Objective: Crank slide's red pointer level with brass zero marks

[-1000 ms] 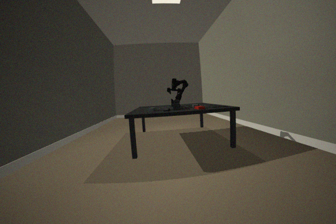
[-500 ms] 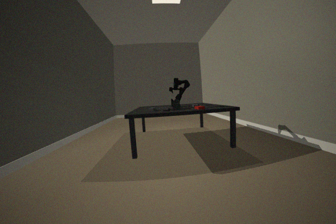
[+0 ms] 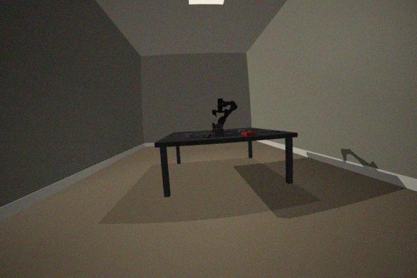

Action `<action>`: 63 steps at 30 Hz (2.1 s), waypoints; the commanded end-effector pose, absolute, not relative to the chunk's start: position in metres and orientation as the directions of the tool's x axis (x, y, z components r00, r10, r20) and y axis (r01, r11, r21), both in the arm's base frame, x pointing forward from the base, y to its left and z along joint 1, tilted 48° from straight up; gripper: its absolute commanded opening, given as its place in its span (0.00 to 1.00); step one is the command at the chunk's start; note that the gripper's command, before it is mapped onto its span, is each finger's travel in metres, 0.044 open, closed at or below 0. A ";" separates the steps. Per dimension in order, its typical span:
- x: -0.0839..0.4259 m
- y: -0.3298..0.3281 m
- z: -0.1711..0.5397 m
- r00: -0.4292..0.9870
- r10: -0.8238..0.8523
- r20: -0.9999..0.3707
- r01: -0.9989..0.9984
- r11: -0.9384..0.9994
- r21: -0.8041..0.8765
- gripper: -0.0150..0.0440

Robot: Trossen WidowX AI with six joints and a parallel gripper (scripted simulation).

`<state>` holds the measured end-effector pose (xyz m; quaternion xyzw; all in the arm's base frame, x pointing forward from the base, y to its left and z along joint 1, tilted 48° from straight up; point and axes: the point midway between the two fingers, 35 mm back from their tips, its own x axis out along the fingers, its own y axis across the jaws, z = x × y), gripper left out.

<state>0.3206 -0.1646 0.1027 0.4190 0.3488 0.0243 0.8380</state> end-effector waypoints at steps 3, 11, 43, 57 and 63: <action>0.320 -0.153 0.094 0.756 0.334 -0.563 0.255 0.641 0.724 1.00; 0.323 -0.131 0.073 0.757 0.334 -0.561 0.255 0.640 0.725 1.00; 0.329 -0.093 0.038 0.757 0.335 -0.561 0.254 0.640 0.725 1.00; 0.330 -0.079 0.027 0.759 0.336 -0.558 0.253 0.638 0.727 0.96; 0.330 -0.079 0.027 0.759 0.336 -0.558 0.253 0.638 0.727 0.69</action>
